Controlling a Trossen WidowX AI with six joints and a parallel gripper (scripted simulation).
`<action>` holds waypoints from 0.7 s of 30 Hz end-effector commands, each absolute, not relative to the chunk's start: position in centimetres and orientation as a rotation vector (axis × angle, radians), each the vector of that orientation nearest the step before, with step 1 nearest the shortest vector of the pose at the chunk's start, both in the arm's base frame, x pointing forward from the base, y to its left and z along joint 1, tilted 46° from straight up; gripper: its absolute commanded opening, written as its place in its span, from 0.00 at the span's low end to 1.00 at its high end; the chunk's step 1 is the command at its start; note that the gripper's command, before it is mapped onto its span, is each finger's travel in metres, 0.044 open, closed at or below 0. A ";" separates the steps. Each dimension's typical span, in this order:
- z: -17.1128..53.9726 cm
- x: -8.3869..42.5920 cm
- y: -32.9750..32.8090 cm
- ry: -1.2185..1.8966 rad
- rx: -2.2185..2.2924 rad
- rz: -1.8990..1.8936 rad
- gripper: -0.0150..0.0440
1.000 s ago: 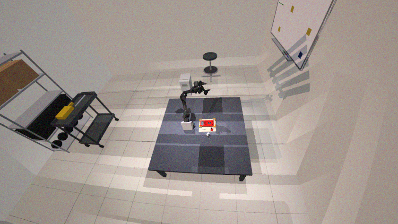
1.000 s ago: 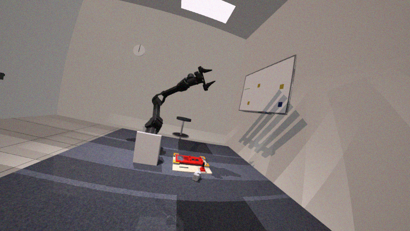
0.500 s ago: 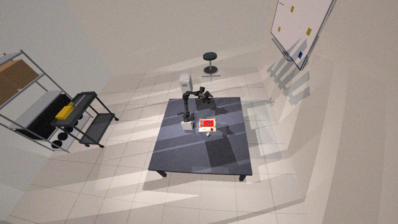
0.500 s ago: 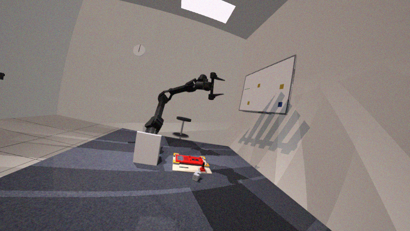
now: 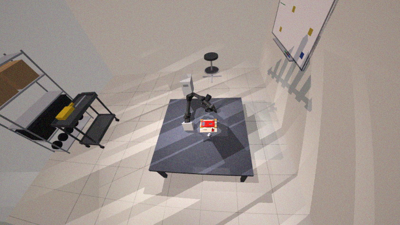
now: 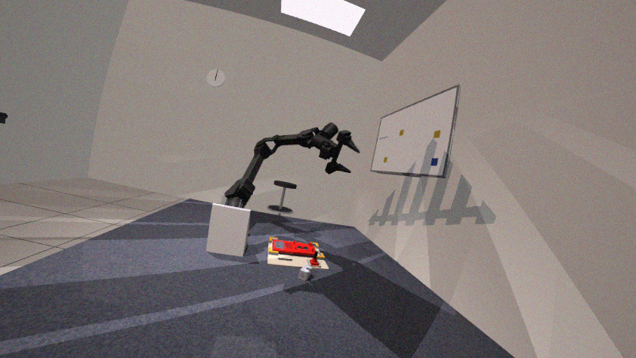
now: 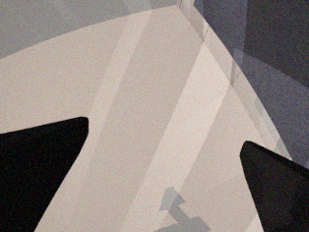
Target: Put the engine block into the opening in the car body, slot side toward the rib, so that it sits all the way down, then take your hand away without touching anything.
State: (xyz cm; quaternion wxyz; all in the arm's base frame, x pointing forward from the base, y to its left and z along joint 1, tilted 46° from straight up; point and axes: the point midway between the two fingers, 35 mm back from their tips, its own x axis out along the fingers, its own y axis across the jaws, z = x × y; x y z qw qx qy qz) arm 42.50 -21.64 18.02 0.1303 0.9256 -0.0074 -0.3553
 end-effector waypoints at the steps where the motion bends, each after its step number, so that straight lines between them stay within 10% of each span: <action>1: 14.6 42.5 -20.7 0.056 2.736 -1.177 1.00; 21: 0.4 39.0 -14.6 0.378 2.776 -1.989 1.00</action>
